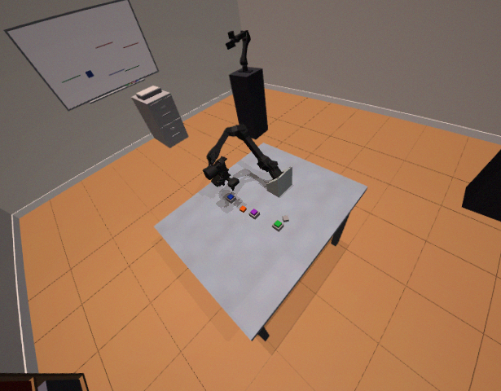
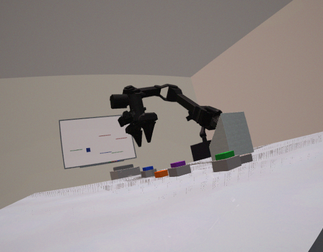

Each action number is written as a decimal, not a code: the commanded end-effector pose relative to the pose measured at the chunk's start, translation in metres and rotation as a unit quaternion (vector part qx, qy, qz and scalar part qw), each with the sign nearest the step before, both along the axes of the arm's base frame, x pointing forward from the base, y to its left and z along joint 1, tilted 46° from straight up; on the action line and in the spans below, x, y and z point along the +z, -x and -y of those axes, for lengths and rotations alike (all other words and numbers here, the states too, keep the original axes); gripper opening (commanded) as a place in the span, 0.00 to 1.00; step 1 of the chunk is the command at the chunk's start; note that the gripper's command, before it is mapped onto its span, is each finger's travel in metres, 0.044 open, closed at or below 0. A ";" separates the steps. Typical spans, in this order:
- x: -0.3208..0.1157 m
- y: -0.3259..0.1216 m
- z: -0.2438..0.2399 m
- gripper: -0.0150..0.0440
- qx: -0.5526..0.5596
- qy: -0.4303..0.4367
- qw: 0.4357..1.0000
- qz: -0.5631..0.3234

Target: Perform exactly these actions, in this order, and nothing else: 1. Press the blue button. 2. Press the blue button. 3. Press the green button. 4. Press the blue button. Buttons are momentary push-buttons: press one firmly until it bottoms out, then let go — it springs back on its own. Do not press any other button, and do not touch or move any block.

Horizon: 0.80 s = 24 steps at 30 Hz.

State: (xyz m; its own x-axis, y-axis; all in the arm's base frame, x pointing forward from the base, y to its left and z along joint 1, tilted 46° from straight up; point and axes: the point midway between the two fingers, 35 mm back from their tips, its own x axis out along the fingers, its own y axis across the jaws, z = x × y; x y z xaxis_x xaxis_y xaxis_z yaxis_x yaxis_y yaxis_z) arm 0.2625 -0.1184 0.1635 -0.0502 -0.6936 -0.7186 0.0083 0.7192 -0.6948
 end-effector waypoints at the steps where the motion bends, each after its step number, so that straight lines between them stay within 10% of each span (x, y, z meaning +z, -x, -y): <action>1: 0.008 0.001 0.007 0.93 -0.021 0.015 0.999 0.023; 6: 0.008 0.001 0.007 0.93 -0.021 0.015 0.999 0.023; 20: -0.034 0.004 0.051 0.31 -0.020 0.017 0.999 0.024; 24: -0.034 0.004 0.051 0.29 -0.020 0.017 0.999 0.024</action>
State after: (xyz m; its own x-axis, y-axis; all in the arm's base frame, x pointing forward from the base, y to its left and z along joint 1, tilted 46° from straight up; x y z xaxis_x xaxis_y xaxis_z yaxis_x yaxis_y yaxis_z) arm 0.2606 -0.1691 0.1314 -0.0425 -0.7176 -0.6952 0.0756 0.6915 -0.7184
